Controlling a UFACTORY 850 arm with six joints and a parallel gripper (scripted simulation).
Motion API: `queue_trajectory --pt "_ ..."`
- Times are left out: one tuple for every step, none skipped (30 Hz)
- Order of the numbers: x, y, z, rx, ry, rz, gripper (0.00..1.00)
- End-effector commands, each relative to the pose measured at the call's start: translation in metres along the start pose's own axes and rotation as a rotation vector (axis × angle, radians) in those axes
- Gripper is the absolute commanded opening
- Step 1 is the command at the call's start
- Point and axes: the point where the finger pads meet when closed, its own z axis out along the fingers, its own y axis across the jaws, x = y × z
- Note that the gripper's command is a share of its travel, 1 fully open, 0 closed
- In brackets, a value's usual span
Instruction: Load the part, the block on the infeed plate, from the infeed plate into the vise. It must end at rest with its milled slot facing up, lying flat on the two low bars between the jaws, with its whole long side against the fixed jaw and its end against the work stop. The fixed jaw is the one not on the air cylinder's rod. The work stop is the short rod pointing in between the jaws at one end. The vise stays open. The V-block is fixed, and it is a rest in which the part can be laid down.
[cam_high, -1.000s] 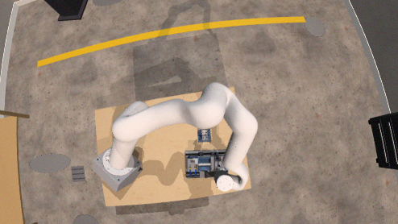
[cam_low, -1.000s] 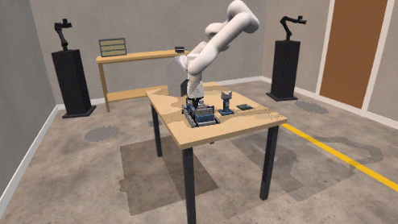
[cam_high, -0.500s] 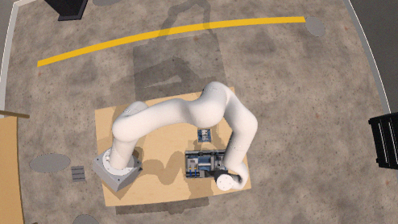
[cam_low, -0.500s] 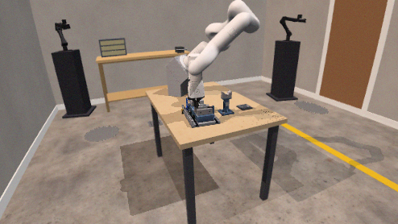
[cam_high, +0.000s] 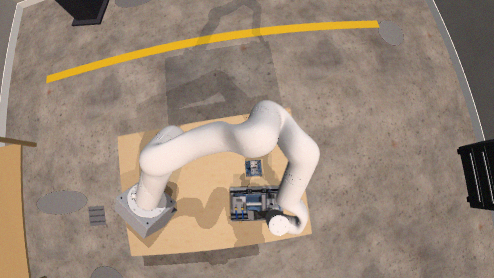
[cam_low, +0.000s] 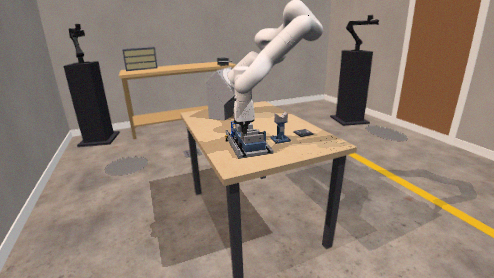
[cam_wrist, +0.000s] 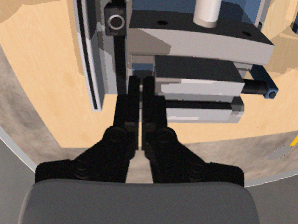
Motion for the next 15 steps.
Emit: queue_trajectory --pt "-0.0006 0.0003 -0.0006 0.001 -0.001 0.0 0.0" --pt "-0.0006 0.0006 -0.0006 0.001 -0.001 0.0 0.0" --pt "-0.0006 0.0008 -0.0006 0.001 -0.001 0.0 0.0" --pt "-0.0006 0.001 -0.0006 0.001 -0.001 0.0 0.0" --pt "-0.0006 0.0013 -0.0006 0.001 -0.001 0.0 0.0" --pt "-0.0006 0.0015 -0.0006 0.001 -0.001 0.0 0.0" --pt "-0.0006 0.0017 -0.0006 0.001 -0.001 0.0 0.0" --pt "-0.0006 0.0019 -0.0006 0.001 -0.001 0.0 0.0" --pt "-0.0006 0.0021 -0.0006 0.001 -0.001 0.0 0.0" --pt "-0.0006 0.0023 -0.0006 0.001 -0.001 0.0 0.0" --pt "-0.0006 0.0025 -0.0006 0.001 -0.001 0.0 0.0" --pt "-0.0006 0.0027 -0.0006 0.001 -0.001 0.0 0.0" --pt "-0.0006 0.0029 -0.0006 0.001 -0.001 0.0 0.0" --pt "-0.0006 0.0031 -0.0006 0.001 -0.001 0.0 0.0" --pt "-0.0006 0.0033 -0.0006 0.001 -0.001 0.0 0.0"
